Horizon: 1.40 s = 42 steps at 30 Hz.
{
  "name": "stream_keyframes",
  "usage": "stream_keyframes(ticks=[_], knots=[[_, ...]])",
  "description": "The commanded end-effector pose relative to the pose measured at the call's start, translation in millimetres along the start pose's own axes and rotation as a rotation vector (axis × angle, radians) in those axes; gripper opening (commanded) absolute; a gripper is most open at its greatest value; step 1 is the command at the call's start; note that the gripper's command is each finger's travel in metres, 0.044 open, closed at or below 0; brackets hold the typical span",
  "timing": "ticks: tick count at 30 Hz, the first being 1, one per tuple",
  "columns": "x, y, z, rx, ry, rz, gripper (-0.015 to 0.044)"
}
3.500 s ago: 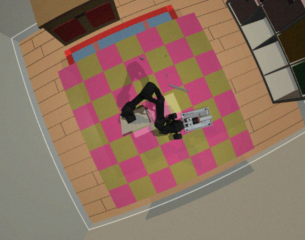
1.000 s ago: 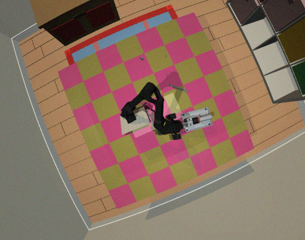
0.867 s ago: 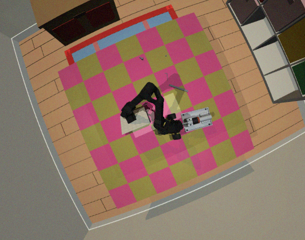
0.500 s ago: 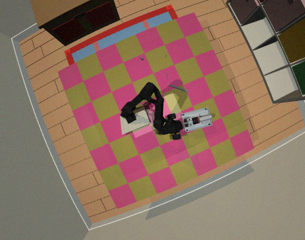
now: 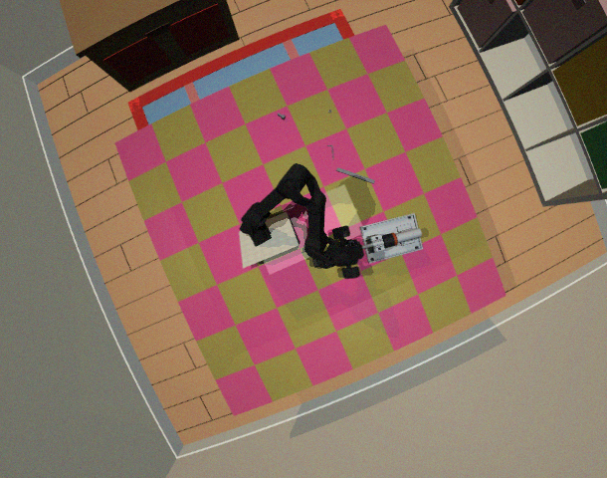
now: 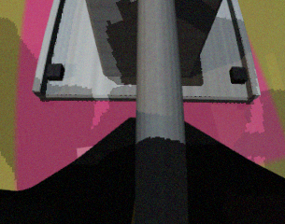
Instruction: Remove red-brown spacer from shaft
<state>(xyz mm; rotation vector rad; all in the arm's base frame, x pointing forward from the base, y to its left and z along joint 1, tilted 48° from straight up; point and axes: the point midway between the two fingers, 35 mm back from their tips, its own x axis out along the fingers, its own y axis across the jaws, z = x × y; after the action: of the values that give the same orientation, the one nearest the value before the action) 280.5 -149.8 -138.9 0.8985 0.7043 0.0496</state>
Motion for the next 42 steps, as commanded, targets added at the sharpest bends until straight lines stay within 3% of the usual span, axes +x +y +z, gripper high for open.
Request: stream_keyframes(ticks=[1, 42], knots=[[-1.0, 0.6, -1.7, 0.001, 0.002, 0.003, 0.0000], [-3.8, 0.5, -4.5, 0.001, 0.002, 0.002, 0.0000]])
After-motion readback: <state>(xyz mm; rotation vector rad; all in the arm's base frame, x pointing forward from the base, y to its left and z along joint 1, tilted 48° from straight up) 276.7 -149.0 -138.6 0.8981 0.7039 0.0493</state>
